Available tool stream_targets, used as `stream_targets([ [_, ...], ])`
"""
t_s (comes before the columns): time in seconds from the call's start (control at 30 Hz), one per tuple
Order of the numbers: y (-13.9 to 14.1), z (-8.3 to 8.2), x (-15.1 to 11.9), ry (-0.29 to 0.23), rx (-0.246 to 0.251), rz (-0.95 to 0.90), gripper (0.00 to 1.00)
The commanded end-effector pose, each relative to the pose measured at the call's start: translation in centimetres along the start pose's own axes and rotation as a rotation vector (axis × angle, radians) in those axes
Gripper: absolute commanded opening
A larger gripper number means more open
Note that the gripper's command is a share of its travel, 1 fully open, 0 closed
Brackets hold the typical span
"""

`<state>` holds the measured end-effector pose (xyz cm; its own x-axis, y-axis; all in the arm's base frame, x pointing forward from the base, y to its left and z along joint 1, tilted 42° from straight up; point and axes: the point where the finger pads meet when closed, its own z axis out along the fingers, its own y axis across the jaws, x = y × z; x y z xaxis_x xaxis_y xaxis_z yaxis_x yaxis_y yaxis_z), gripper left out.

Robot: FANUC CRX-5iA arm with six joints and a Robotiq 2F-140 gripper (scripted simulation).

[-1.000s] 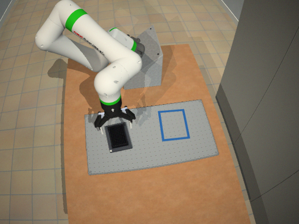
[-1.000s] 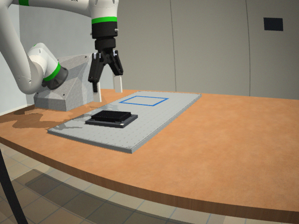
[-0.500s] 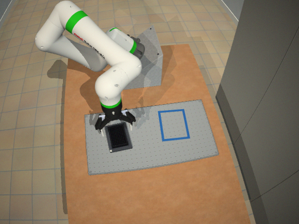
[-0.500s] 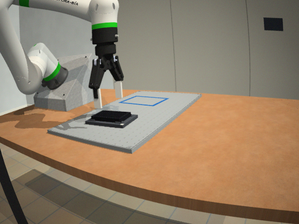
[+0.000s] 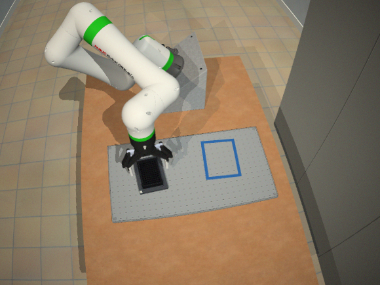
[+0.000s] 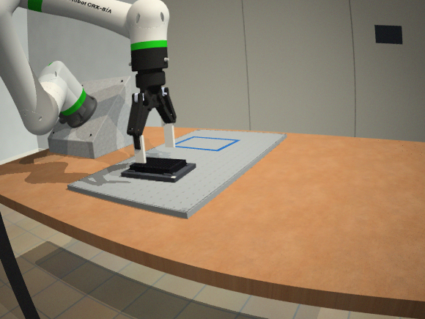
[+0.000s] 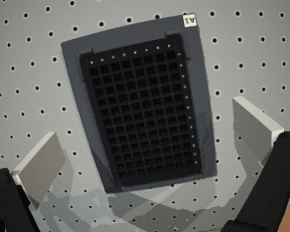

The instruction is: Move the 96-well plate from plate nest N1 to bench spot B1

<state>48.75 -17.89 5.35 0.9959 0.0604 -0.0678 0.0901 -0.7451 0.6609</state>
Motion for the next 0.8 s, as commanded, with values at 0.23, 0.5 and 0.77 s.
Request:
stream_targets([
  [0.23, 0.0, 1.6, 0.0, 0.001, 0.000, 0.000, 1.00],
  [0.5, 0.0, 1.9, 0.0, 0.001, 0.000, 0.000, 1.00],
  [0.77, 0.0, 1.9, 0.0, 0.001, 0.000, 0.000, 0.00],
])
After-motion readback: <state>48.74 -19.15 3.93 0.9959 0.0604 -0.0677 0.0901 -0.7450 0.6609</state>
